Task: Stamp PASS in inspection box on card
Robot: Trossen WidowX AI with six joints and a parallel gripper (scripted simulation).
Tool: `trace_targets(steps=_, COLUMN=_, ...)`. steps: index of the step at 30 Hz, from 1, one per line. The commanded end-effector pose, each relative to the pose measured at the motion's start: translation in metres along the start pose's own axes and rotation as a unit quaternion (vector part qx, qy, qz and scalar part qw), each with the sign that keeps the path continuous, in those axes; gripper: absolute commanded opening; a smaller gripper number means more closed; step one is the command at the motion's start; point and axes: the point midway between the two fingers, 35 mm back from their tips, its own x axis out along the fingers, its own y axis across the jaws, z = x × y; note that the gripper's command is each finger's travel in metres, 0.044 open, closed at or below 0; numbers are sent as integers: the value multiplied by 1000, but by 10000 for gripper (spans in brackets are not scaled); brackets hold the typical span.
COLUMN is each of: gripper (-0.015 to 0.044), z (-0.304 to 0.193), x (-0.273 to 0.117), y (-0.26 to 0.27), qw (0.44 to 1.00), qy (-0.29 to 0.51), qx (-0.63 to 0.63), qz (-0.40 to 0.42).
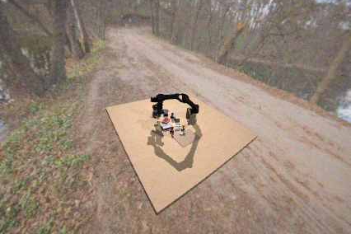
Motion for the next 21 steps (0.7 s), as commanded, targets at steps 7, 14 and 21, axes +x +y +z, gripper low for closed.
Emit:
trace_targets(steps=7, gripper=0, z=-2, x=18, y=1, qw=1000, qy=3, qx=4, qz=3)
trace_targets(steps=14, gripper=0, z=-3, x=29, y=1, qw=1000, qy=3, qx=4, qz=3)
trace_targets(steps=21, gripper=79, z=-2, x=28, y=1, qw=1000, qy=1, qx=0, qz=1)
